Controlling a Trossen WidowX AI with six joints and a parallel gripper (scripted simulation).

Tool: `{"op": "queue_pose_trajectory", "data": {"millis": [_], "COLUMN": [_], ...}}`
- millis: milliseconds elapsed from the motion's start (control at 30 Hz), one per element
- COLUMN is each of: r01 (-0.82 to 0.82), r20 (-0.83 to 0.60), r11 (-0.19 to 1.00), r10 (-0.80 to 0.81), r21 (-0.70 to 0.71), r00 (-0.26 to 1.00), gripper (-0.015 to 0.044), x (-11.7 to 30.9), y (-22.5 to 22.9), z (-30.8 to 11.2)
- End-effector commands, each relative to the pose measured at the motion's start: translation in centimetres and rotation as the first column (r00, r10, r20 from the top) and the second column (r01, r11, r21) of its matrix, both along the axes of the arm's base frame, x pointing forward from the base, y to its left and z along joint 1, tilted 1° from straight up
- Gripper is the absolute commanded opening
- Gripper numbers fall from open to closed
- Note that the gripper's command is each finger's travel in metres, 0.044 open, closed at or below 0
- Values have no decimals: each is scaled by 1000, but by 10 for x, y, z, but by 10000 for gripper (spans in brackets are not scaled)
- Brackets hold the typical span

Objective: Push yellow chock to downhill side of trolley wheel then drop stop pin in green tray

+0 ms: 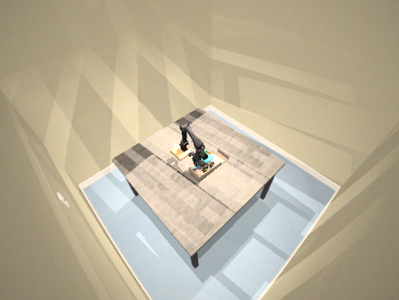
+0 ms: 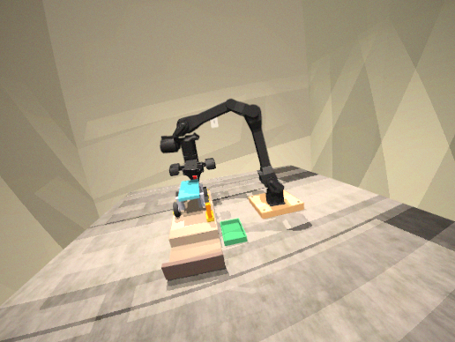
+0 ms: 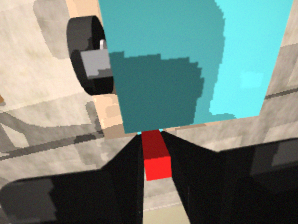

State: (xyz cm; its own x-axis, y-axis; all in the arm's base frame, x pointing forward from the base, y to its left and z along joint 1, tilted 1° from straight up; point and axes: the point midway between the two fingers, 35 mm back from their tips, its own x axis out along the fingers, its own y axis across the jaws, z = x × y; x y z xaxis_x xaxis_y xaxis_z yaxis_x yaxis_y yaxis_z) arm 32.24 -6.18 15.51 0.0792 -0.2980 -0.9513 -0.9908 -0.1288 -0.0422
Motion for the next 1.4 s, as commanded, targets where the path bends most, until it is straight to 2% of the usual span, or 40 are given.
{"op": "queue_pose_trajectory", "data": {"millis": [0, 1367], "r01": [-3, -3], "r20": [3, 3], "r11": [1000, 1000], "r10": [3, 3], "r21": [-2, -2], "r00": [1000, 1000], "gripper": [0, 0], "x": [0, -1], "y": [0, 2], "z": [5, 37]}}
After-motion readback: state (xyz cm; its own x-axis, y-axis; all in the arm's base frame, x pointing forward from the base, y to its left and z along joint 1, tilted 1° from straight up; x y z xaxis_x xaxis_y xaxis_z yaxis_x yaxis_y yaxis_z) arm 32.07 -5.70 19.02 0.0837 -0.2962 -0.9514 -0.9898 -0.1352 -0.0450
